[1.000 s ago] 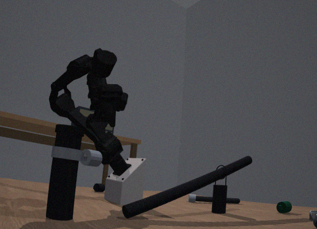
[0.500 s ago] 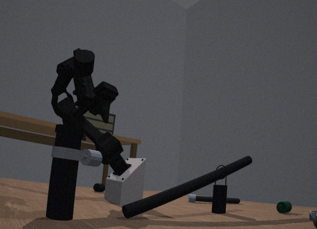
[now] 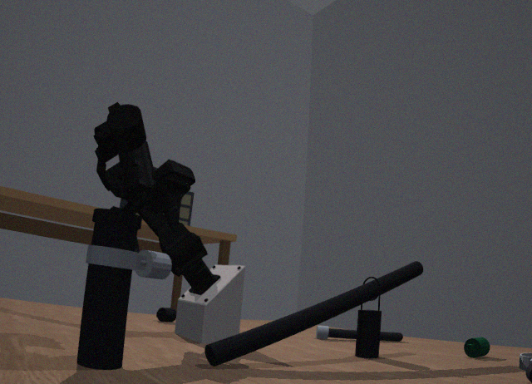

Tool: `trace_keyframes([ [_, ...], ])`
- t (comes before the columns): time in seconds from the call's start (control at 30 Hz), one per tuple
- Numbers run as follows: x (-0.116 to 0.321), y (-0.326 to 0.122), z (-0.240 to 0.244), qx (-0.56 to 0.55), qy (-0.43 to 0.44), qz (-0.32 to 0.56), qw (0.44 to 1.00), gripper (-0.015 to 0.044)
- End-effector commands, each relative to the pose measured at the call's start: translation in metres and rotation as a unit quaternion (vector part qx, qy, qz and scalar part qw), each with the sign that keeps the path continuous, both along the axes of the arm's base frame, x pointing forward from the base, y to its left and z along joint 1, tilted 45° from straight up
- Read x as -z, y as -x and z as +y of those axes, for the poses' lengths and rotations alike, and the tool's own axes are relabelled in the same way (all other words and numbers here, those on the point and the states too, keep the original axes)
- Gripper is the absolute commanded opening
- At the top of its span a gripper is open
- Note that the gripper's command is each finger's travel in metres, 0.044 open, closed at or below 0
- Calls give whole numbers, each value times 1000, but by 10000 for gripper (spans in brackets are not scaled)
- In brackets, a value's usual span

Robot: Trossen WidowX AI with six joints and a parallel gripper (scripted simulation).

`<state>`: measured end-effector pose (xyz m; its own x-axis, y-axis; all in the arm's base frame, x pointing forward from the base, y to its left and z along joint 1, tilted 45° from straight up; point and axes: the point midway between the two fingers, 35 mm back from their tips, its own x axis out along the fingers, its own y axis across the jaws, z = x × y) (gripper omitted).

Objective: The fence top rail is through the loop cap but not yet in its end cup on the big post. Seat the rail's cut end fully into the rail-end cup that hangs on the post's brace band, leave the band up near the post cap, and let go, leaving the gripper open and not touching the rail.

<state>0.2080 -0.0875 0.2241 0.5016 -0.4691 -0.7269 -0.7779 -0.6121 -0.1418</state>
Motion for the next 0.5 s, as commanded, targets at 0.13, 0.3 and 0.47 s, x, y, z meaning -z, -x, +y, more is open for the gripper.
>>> trace_keyframes([
  [0.13,7,-5,-5,-2,0,-3,1000,440],
  [0.3,12,-10,-8,-2,0,-3,1000,440],
  [0.47,18,-15,-12,-2,0,-3,1000,440],
])
